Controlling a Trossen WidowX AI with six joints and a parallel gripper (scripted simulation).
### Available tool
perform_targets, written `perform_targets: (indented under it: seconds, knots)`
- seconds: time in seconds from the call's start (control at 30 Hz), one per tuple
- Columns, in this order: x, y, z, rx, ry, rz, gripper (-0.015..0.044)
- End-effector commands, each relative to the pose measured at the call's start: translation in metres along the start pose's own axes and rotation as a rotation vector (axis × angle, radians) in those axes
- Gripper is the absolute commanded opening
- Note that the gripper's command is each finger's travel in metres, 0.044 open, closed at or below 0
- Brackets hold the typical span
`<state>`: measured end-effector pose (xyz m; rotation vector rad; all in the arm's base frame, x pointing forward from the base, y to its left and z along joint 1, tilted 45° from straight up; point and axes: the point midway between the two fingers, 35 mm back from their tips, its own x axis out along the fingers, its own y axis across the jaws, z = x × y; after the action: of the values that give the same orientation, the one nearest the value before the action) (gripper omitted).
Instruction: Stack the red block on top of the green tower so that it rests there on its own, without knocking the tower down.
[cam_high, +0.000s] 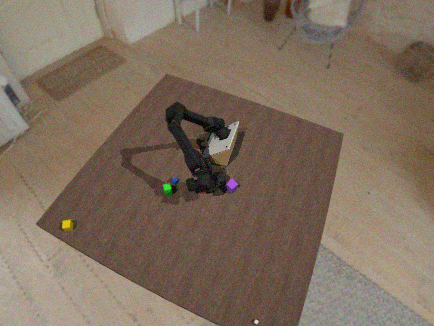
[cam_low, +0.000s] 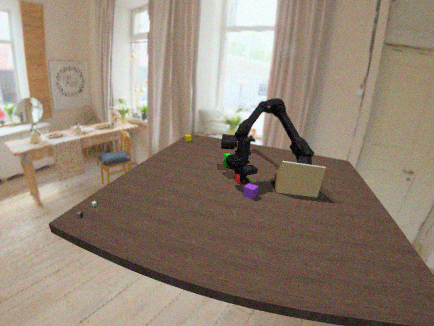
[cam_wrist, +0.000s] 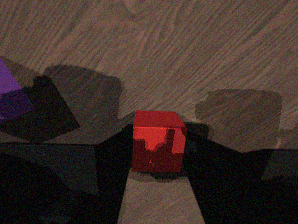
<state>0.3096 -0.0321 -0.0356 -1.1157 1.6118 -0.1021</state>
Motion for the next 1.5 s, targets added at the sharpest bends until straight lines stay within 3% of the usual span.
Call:
perform_targets:
  seconds: [0.0,0.1,0.23,0.97,1.47]
  knots:
    - [0.000,0.000,-0.001,-0.006,0.005,-0.002,0.0105]
    - [0.000,0.000,-0.001,-0.006,0.005,-0.002,0.0085]
    - [-0.009,0.000,0.000,-0.006,0.004,-0.002,0.0000]
    - [-0.115,0.001,0.001,-0.006,0.002,0.002,0.0000]
    - [-0.120,-0.021,0.004,-0.007,-0.003,0.008,0.0000]
